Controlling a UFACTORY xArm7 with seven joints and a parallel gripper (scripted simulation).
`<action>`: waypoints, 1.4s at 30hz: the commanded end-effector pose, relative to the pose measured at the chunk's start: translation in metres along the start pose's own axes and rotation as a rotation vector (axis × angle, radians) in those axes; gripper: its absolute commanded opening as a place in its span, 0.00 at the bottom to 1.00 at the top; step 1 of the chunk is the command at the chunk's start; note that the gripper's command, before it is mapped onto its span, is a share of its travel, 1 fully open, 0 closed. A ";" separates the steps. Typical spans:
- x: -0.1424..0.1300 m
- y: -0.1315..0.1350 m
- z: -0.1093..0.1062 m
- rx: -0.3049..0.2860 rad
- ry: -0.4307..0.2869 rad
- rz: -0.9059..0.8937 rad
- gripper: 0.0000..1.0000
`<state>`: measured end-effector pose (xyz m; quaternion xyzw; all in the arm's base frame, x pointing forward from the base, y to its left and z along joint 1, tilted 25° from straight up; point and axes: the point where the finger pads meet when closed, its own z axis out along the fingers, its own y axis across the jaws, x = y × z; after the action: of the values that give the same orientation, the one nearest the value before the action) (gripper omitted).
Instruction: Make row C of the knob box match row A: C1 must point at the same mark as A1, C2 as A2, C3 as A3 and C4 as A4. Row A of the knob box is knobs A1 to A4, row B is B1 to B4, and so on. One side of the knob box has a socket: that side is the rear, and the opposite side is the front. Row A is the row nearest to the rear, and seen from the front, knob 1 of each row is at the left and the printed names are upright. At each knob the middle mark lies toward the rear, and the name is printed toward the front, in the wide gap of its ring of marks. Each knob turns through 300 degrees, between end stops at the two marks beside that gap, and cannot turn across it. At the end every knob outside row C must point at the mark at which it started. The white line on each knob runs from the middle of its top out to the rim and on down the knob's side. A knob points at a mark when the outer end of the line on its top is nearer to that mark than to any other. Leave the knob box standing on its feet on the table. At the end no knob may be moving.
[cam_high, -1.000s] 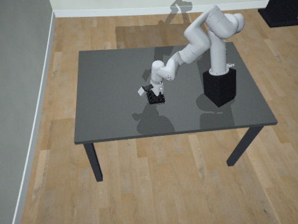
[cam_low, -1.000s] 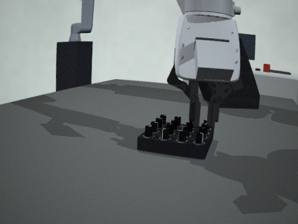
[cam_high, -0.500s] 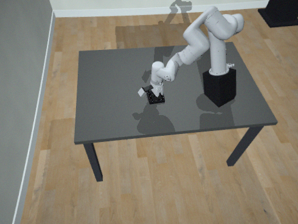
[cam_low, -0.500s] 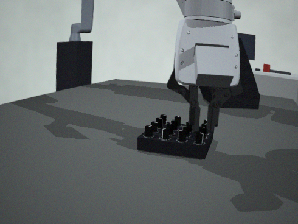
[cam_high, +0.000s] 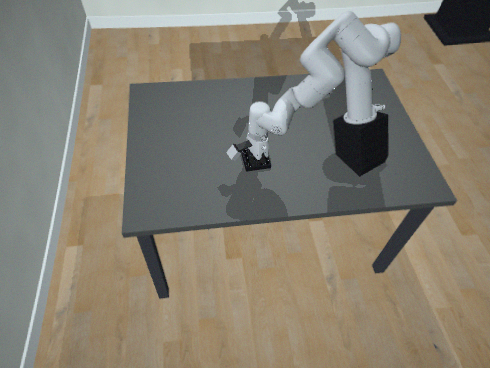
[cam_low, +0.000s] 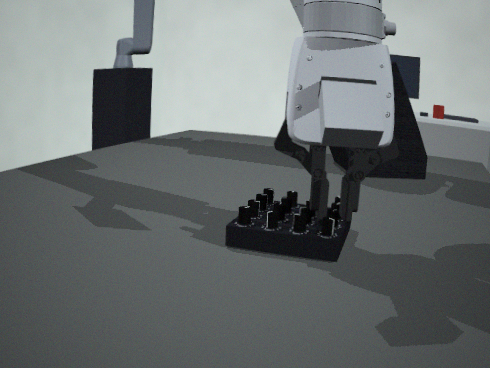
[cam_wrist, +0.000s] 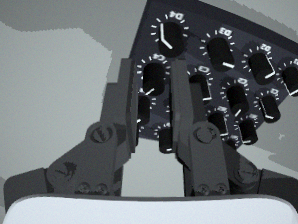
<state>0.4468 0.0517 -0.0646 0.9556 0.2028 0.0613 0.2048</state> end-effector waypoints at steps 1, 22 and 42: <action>0.001 0.000 -0.001 0.000 0.003 0.000 0.19; 0.001 0.000 -0.001 0.000 0.003 0.000 0.19; 0.001 0.000 -0.001 0.000 0.003 0.000 0.08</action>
<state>0.4468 0.0516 -0.0646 0.9556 0.2027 0.0613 0.2049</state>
